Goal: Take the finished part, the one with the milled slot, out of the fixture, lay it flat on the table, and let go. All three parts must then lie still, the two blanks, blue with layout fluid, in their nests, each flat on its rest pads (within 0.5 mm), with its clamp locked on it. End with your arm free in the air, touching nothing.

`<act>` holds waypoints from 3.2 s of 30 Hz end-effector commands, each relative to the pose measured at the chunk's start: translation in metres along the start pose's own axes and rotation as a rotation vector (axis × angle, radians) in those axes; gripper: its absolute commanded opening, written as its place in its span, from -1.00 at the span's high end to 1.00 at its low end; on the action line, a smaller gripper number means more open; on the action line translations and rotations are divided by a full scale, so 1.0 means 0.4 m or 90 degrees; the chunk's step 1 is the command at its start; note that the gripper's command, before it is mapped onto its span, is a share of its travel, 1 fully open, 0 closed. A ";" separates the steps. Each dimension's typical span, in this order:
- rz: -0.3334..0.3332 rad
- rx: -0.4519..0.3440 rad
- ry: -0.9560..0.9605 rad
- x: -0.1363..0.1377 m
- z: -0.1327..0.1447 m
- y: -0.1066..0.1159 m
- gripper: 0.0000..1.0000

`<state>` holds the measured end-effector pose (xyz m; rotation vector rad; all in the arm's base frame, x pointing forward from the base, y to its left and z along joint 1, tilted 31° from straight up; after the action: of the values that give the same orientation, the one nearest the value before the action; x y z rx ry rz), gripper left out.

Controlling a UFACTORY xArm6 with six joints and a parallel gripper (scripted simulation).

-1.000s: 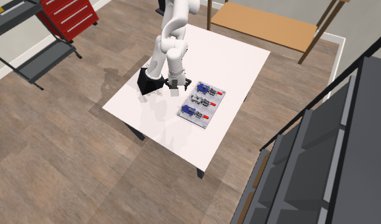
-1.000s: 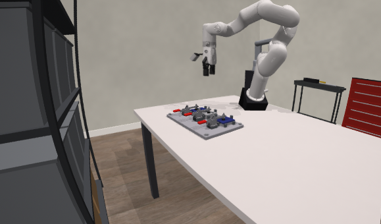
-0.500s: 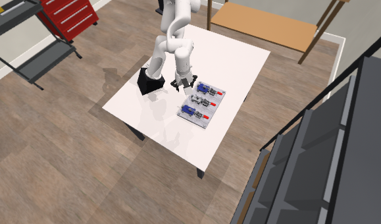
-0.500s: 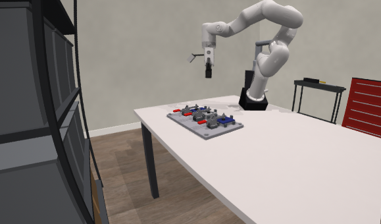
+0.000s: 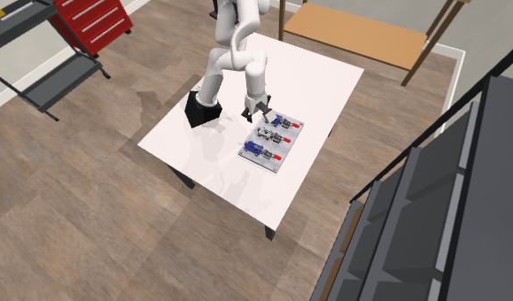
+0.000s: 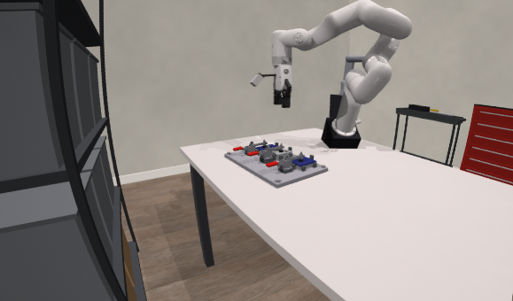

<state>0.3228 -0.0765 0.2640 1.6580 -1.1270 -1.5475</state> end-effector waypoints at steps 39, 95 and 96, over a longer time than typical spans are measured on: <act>-0.012 0.007 0.219 -0.098 -0.023 -0.011 1.00; -0.012 0.007 0.219 -0.098 -0.023 -0.011 -1.00; -0.012 0.007 0.219 -0.098 -0.023 -0.011 -1.00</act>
<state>0.3335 -0.0408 0.2789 1.8577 -0.9364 -1.2104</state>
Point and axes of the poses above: the point where the finger pads meet when closed, its own y axis back along the fingers, its own x axis across the jaws, z = x × y, the point moved 8 cm from there along y, back along the fingers, and after that the axes turned 2 degrees about y, right-handed, at the moved point
